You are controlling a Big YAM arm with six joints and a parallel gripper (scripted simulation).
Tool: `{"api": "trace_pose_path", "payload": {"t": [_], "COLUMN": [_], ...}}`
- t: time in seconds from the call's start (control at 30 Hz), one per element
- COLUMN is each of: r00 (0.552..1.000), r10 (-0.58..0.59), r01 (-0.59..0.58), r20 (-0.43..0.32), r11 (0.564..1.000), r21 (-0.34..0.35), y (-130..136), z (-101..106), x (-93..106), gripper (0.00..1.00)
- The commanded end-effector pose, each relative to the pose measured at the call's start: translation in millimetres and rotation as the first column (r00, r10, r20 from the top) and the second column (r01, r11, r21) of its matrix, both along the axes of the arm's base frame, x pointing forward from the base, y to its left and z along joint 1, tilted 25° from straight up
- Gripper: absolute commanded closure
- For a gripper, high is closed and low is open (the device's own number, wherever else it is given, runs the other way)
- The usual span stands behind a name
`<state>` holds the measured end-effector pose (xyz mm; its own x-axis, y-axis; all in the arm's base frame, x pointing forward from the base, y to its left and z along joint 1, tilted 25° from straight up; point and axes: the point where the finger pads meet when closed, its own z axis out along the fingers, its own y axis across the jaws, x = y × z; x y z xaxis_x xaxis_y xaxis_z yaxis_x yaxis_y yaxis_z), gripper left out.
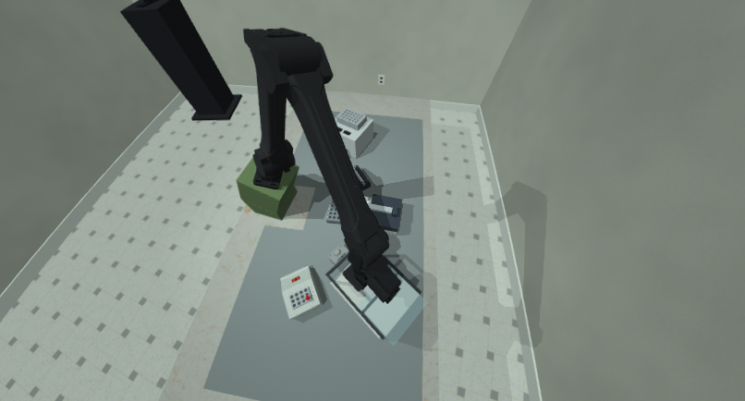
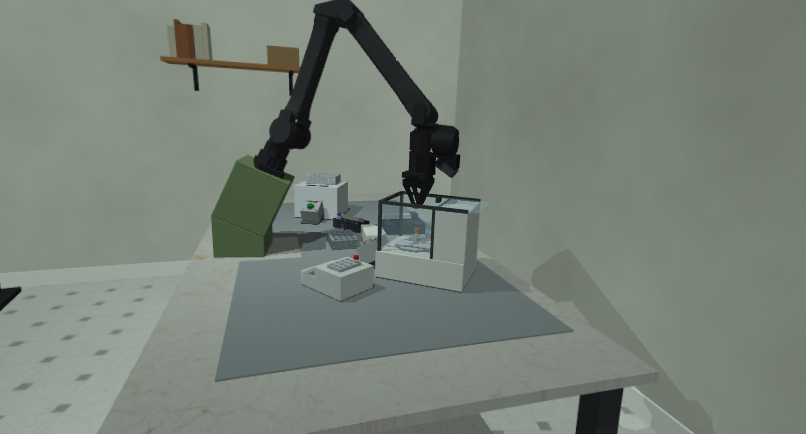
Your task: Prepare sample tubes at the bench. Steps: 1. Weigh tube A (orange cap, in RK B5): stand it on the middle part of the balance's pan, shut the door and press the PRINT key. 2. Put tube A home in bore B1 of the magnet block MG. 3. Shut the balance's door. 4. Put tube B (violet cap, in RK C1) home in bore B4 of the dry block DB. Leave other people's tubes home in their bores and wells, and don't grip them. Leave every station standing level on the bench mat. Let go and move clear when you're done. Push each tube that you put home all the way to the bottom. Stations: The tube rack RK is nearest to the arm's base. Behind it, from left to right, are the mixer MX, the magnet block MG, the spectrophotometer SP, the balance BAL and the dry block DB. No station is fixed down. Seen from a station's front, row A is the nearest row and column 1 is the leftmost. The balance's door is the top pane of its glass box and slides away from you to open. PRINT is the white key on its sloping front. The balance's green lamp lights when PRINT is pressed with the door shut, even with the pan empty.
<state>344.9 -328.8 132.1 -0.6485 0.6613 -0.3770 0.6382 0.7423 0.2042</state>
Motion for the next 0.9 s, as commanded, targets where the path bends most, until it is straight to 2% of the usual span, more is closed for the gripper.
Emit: {"api": "trace_pose_path", "payload": {"t": [0.0,0.43,0.5,0.53,0.6,0.87], "r00": [0.999,0.999,0.999,1.0,0.999,0.999], "r10": [-0.008,-0.005,-0.005,-0.011,-0.005,-0.005], "r01": [0.009,0.007,0.007,0.012,0.007,0.006], "r20": [0.036,0.04,0.04,0.029,0.04,0.041], "r11": [0.999,0.999,0.999,1.0,0.999,0.999], "r21": [-0.037,-0.046,-0.046,-0.028,-0.046,-0.047], "y": [-13,-12,-12,-7,-11,-10], "z": [30,54,54,46,59,71], "x": [0.2,-7.7,-7.7,-12.6,-9.9,-15.8], "gripper": [0.64,0.64,0.64,0.64,0.64,0.64]}}
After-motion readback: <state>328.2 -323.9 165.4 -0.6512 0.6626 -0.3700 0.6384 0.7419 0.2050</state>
